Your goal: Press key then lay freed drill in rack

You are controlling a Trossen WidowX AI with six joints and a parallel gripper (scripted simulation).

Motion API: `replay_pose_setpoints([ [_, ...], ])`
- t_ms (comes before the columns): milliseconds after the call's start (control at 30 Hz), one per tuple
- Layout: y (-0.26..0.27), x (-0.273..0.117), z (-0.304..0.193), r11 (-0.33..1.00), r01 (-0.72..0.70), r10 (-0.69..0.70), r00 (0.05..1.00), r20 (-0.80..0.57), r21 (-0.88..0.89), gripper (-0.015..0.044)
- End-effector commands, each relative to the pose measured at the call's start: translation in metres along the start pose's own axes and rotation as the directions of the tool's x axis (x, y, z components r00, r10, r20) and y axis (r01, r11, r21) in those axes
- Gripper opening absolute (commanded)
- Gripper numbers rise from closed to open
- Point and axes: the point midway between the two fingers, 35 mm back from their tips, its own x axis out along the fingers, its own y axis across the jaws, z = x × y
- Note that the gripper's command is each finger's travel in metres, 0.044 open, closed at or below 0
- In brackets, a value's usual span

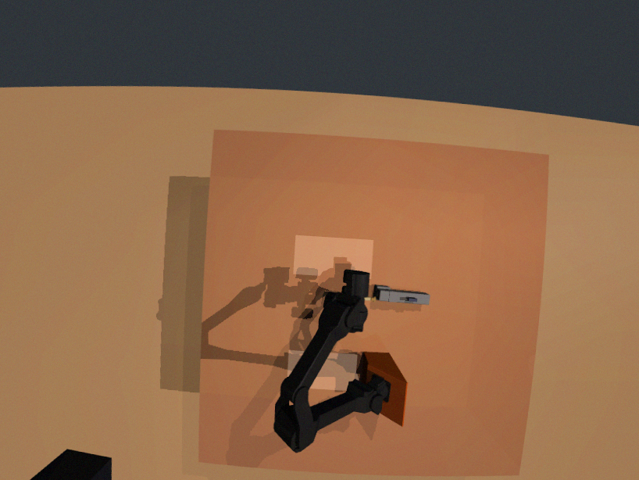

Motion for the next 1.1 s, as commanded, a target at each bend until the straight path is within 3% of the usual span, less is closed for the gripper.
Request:
replay_pose_setpoints([
  [0, -0.002, -0.002, 0.002, 1.0, 0.004, -0.004, 1.0, 0.003, -0.009, 0.0],
  [1067, 0.011, 0.0, 0.007, 1.0, 0.003, -0.003, 1.0, 0.004, -0.009, 0.0],
])
